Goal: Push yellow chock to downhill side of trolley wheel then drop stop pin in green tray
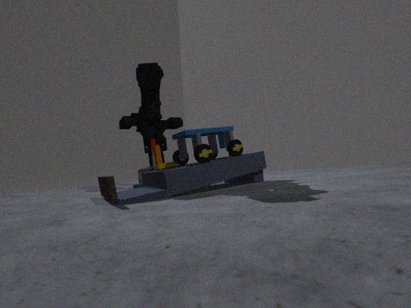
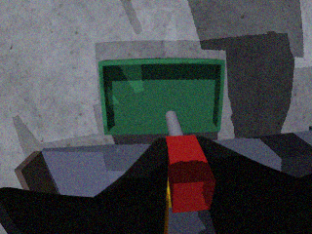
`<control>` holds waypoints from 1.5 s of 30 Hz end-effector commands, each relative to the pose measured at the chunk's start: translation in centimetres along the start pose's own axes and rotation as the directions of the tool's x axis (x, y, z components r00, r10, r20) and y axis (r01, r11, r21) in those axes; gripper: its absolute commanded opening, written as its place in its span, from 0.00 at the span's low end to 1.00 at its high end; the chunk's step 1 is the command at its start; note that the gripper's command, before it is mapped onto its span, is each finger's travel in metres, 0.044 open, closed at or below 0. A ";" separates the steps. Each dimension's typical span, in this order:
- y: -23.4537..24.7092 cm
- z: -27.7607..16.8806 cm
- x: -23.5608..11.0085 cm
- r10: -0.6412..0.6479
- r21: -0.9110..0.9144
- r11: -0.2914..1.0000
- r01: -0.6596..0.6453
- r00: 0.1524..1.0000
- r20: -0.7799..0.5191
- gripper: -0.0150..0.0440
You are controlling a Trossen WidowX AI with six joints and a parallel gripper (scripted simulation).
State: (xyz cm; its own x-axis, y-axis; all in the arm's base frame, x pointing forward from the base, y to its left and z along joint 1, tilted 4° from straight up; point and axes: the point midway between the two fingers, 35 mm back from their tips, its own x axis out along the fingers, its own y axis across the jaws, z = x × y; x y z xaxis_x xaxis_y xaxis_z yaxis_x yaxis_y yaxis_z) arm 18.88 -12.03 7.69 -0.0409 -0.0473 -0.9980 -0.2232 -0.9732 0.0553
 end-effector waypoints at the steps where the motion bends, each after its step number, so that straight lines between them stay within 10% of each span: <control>1: 0.1 0.1 0.1 0.023 0.009 1.000 -0.022 1.000 -0.011 0.25; 25: 3.0 0.1 6.3 0.181 0.010 0.983 -0.181 0.983 -0.008 0.25; 32: 2.7 0.1 6.3 0.180 0.010 0.984 -0.180 0.984 -0.008 0.57; 45: 1.7 0.0 6.6 0.180 0.010 0.984 -0.180 0.984 -0.008 0.58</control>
State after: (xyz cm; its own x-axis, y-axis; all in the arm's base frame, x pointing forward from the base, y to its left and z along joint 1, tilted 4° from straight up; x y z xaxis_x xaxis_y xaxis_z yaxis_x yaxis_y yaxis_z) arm 18.16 -14.15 1.30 -0.0709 -0.2206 -0.9728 -0.2192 -0.9480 0.2309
